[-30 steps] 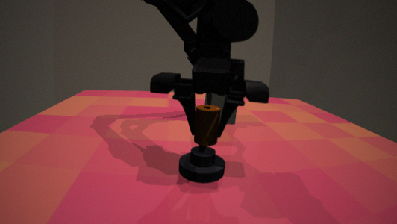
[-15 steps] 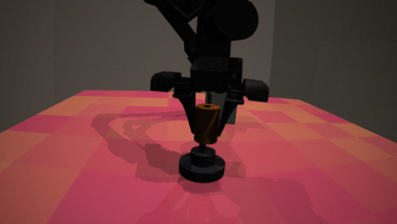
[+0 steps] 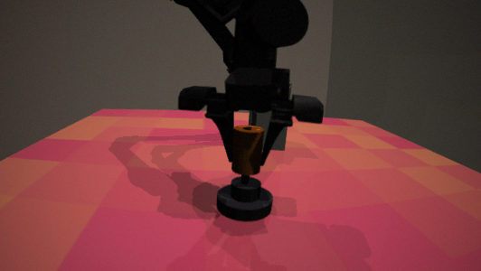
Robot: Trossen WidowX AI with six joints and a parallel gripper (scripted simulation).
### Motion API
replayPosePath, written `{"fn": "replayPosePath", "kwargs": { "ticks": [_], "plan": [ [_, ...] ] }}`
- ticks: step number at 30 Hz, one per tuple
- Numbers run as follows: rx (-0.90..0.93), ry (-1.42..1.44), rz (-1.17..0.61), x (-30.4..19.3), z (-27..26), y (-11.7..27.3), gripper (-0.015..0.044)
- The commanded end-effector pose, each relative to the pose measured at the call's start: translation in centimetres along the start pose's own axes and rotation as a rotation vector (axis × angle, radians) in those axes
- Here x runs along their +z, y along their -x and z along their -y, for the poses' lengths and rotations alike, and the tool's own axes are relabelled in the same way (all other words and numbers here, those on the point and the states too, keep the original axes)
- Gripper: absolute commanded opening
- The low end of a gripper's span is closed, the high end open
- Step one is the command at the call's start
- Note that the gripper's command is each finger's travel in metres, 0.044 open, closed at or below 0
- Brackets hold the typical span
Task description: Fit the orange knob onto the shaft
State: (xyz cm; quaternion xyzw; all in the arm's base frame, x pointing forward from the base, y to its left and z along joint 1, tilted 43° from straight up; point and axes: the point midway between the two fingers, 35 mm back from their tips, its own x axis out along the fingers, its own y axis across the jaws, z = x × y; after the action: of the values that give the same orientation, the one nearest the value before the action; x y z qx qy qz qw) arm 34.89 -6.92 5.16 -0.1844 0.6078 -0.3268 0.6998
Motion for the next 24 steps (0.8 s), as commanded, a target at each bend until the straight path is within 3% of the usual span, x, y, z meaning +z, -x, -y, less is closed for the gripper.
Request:
{"fn": "replayPosePath", "kwargs": {
  "ticks": [1,24],
  "plan": [
    [0.000,0.003,0.007,0.34,-0.08,0.10,0.0000],
    [0.000,0.003,0.006,-0.33,-0.24,0.07,0.0000]
  ]
}}
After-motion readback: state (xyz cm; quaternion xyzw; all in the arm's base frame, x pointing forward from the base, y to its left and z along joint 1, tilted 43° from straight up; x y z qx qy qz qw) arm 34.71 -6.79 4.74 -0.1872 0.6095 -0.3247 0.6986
